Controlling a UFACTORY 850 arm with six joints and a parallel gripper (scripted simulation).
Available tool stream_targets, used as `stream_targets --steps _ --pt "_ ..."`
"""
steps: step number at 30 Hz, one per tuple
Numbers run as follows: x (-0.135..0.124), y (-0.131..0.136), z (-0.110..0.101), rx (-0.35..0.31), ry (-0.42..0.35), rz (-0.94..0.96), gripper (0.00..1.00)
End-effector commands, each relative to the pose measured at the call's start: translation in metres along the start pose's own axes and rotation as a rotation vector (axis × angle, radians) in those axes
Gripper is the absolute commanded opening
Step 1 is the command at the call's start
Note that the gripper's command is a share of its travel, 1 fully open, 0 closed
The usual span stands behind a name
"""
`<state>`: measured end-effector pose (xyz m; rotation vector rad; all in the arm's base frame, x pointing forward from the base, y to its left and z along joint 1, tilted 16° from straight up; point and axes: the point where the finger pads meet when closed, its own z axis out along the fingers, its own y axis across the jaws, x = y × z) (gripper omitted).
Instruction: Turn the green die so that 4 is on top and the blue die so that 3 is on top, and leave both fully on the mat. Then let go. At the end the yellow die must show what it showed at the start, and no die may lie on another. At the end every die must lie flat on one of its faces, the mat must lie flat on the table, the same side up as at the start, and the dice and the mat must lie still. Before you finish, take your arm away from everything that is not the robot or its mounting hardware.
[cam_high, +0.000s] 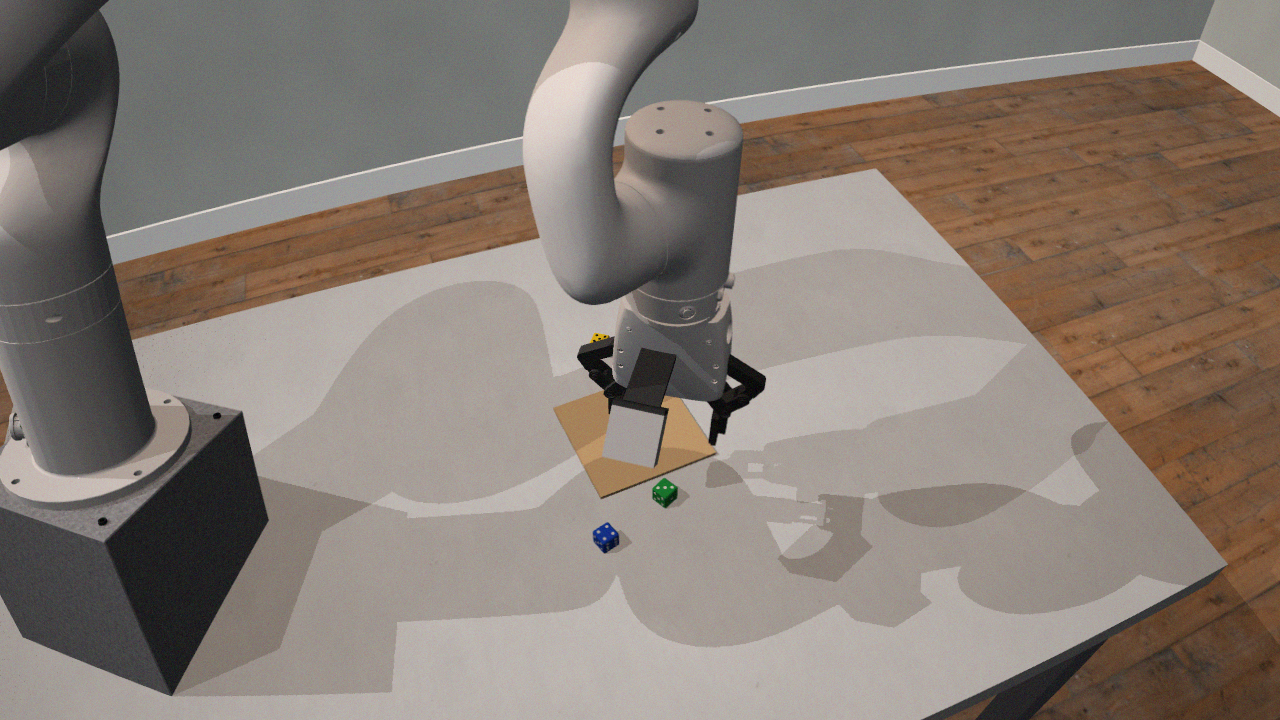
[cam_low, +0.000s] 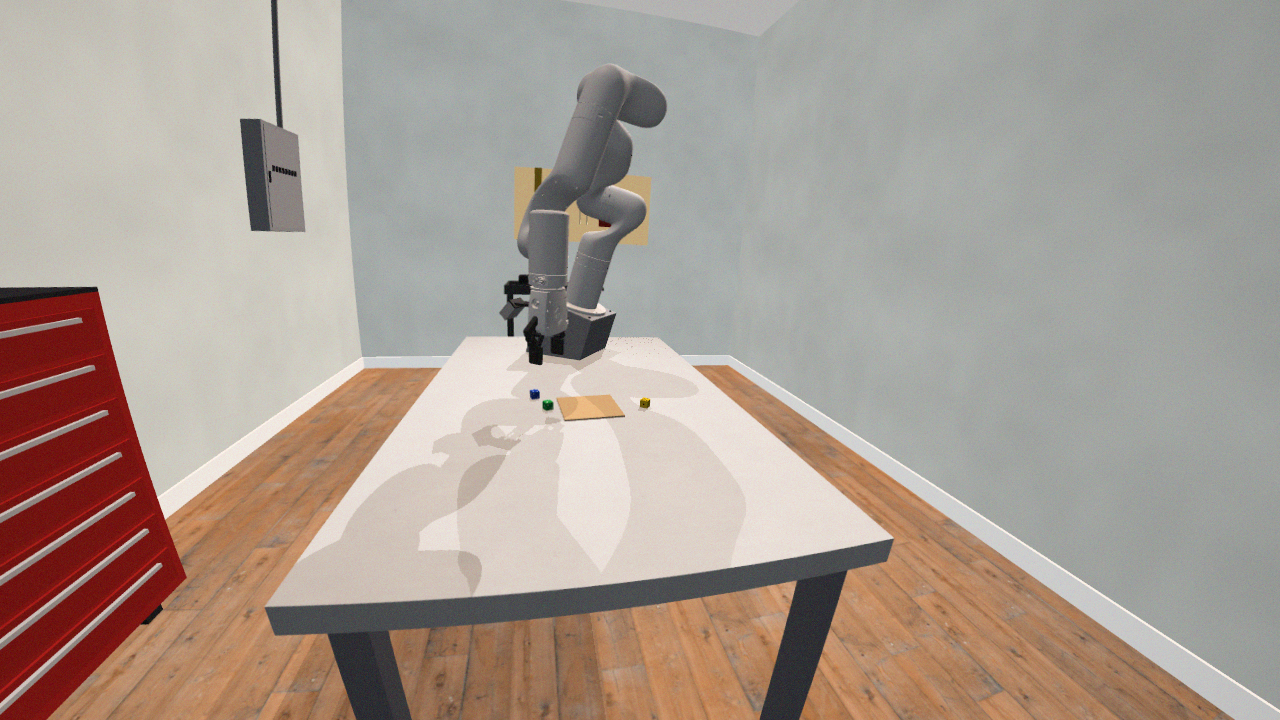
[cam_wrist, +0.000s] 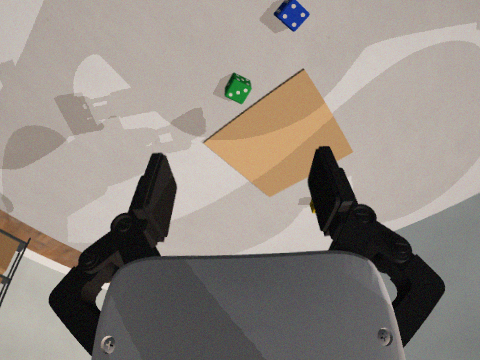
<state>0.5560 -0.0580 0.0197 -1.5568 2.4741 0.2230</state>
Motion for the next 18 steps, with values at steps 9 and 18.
stream_targets --steps 9,18 --pt "0.0 -0.003 0.012 0.023 -0.021 -0.401 1.0" --pt "0.0 -0.005 0.02 0.026 -0.018 -0.625 1.0"
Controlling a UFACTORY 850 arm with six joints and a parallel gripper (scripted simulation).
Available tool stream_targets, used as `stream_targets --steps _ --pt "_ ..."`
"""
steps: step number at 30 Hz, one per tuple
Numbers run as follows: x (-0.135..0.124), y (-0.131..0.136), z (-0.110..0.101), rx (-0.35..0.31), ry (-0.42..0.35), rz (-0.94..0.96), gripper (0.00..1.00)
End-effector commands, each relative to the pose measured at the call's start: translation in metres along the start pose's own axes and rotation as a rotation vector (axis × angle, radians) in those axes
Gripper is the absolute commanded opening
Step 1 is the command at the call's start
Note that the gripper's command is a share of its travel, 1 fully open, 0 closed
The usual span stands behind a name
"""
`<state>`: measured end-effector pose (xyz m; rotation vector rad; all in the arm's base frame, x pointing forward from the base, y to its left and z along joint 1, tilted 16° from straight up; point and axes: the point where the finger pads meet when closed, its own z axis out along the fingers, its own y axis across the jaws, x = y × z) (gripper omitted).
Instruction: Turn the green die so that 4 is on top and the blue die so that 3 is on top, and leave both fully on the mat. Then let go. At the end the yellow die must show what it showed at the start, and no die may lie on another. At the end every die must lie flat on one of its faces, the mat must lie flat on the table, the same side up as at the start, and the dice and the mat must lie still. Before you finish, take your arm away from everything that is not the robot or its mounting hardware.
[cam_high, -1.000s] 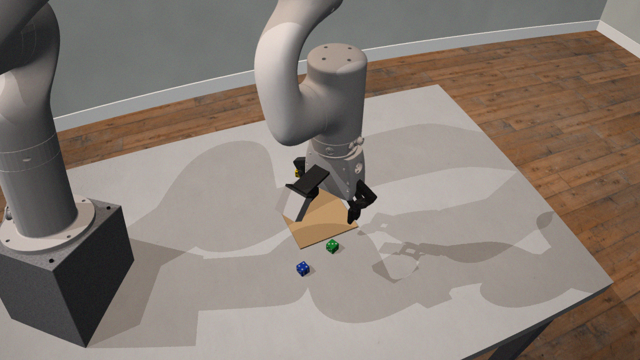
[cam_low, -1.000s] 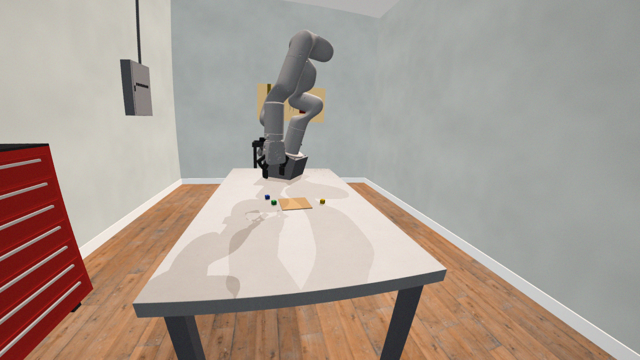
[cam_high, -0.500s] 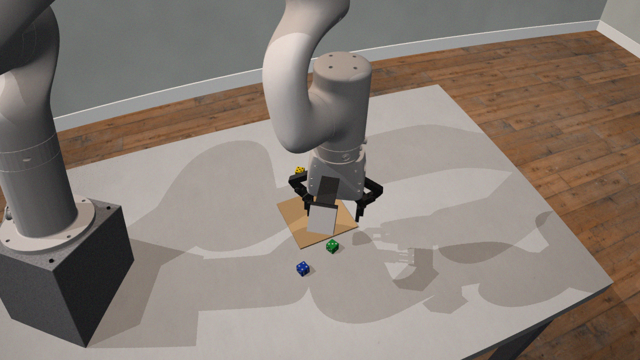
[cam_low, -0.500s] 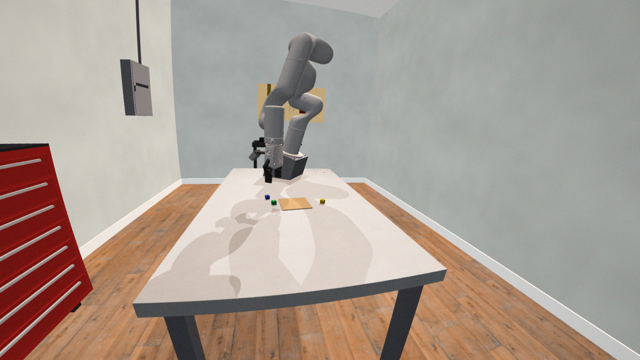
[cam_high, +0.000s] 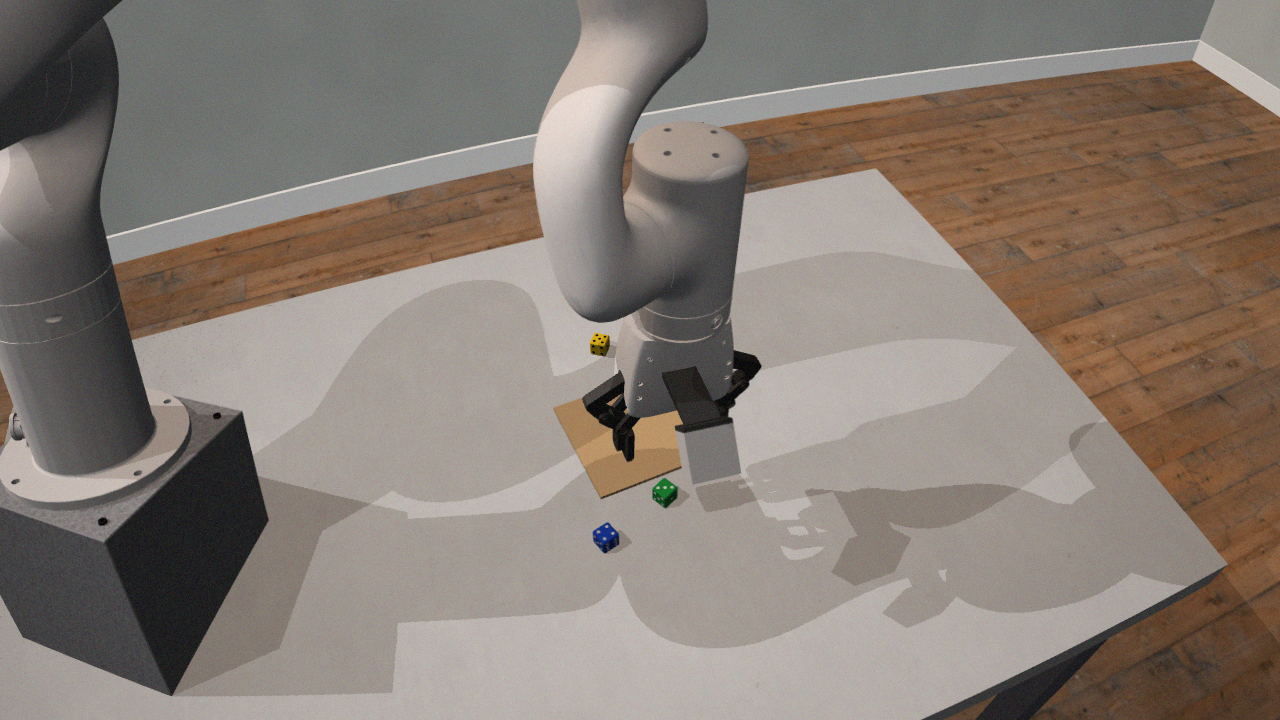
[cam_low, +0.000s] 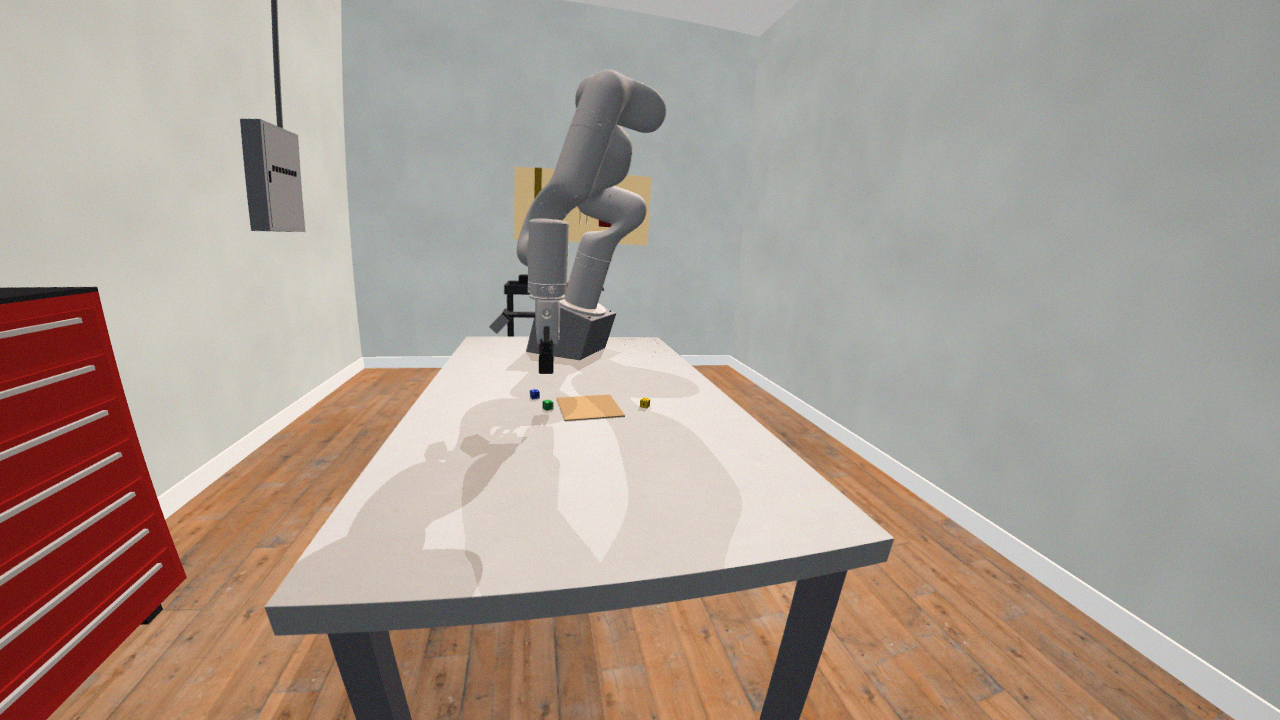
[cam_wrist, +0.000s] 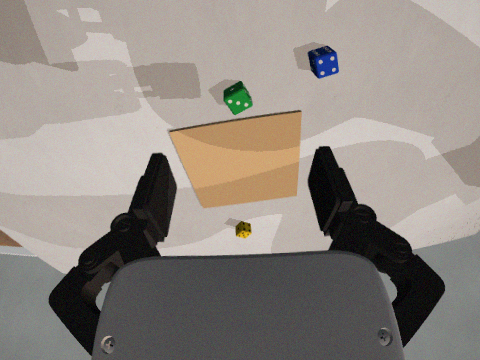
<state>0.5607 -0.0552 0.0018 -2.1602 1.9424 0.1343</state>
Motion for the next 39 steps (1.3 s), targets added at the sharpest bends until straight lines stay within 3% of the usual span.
stream_targets --steps 1,11,19,20,39 --pt "0.001 -0.001 0.004 0.04 -0.013 -0.138 1.0" --pt "0.002 -0.003 0.014 0.041 -0.006 -0.44 1.0" --pt "0.002 -0.003 0.015 0.041 -0.005 -0.488 1.0" --pt "0.002 -0.003 0.015 0.041 -0.005 -0.488 0.36" --pt "0.002 -0.003 0.015 0.041 -0.005 -0.488 0.36"
